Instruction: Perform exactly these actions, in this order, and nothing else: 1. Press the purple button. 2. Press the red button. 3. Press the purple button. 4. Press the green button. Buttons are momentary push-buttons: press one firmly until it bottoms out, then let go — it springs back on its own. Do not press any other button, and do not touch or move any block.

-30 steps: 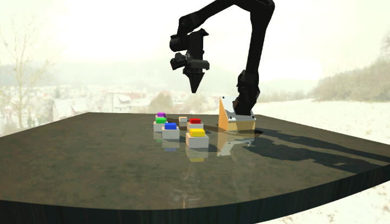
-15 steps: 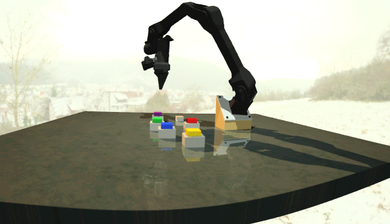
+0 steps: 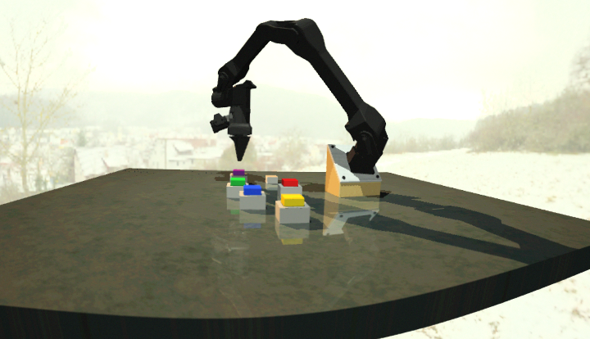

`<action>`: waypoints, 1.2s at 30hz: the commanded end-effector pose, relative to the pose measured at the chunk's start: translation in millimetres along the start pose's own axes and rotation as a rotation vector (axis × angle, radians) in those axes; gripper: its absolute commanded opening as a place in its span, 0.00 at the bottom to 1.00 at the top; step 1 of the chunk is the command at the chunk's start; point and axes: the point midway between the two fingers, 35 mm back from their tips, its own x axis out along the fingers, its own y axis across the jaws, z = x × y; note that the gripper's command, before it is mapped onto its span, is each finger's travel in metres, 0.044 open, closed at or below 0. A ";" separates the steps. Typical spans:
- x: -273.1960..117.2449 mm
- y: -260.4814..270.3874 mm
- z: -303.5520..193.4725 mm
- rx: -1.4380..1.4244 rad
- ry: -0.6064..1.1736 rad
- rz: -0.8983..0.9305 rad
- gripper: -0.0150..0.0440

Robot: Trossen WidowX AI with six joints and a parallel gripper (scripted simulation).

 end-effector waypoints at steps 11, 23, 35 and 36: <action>18.2 -2.3 0.8 0.007 -0.015 -0.002 0.29; 36.1 -1.9 0.7 0.007 -0.015 -0.001 0.29; 36.4 -1.9 0.7 0.007 -0.015 -0.001 0.29; 36.4 -1.9 0.7 0.007 -0.015 -0.001 0.29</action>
